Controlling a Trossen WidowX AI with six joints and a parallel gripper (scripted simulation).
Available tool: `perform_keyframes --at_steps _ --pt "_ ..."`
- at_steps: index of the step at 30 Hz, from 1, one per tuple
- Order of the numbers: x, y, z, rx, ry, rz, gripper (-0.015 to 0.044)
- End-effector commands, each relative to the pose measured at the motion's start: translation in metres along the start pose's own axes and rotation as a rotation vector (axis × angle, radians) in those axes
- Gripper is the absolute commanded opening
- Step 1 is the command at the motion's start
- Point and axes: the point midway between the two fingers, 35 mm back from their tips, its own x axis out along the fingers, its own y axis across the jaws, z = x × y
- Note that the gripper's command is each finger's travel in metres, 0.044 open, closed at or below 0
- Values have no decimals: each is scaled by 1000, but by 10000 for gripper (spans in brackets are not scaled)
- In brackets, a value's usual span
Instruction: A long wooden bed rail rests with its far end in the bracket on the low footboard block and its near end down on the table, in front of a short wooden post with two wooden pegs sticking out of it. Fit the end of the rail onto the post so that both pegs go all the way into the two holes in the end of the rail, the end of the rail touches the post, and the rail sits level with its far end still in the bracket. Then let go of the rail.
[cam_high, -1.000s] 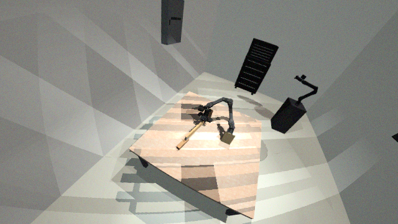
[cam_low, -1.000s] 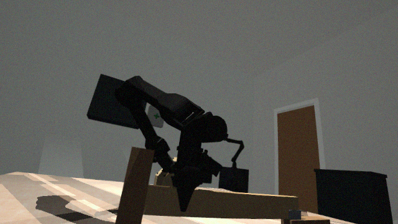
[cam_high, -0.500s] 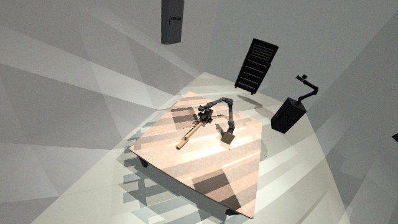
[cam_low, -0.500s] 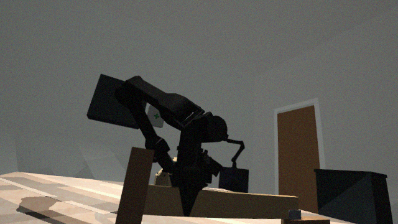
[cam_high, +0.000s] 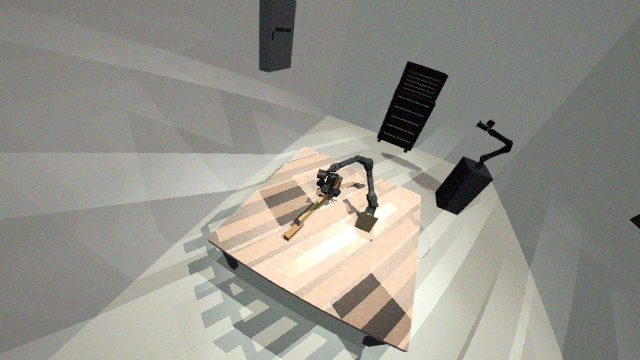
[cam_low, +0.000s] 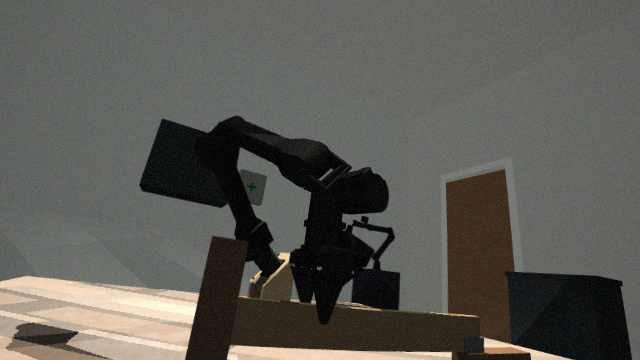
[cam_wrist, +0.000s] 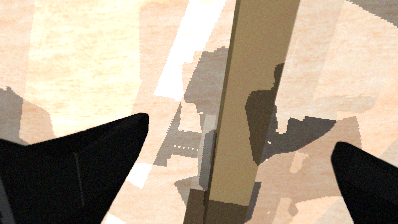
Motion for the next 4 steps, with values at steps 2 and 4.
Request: perform_keyframes --at_steps 2,4 --pt "0 0 2 3 -3 4 440" --pt "0 0 2 3 -3 4 440"
